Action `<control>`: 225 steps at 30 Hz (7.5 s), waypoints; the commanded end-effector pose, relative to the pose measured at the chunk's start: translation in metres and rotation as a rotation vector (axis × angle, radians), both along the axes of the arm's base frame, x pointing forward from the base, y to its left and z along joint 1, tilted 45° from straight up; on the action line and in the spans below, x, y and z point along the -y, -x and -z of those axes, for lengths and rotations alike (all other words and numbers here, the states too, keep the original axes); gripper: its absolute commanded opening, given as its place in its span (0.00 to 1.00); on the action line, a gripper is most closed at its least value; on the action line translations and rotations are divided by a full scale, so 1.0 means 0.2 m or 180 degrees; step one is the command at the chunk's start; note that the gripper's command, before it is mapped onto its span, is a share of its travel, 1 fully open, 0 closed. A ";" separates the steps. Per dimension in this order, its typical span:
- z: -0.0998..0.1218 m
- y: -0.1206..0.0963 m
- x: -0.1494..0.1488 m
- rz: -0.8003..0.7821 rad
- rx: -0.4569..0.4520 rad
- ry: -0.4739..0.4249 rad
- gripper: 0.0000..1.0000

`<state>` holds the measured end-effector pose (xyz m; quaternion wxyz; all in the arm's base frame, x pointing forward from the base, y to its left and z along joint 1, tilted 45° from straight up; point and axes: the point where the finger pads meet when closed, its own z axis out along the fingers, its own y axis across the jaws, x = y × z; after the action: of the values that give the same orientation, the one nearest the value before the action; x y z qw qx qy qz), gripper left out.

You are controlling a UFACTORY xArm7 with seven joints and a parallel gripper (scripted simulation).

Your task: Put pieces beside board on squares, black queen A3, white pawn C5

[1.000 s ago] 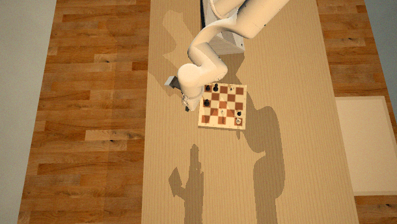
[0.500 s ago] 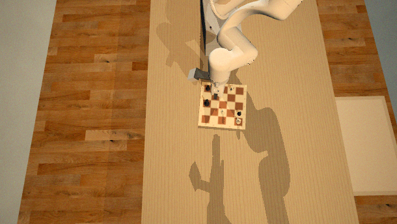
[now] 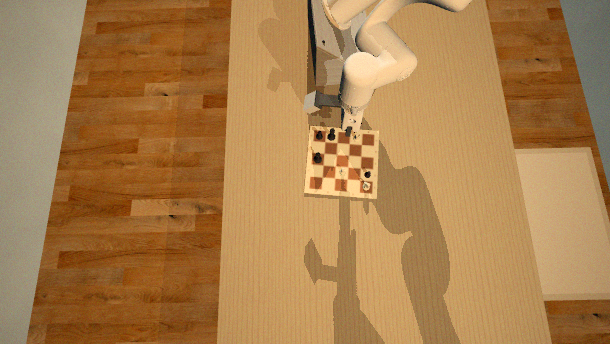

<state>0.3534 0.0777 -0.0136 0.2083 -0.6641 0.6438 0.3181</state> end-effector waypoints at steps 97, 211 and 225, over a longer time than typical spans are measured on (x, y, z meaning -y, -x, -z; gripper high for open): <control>0.33 0.07 -0.33 0.0015 0.0024 0.0001 0.00; 0.22 0.05 -0.22 0.0015 0.0024 0.0001 0.34; 0.03 0.01 -0.04 0.0015 0.0024 0.0001 0.34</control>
<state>0.3482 0.0980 -0.0334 0.2108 -0.6639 0.6445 0.3153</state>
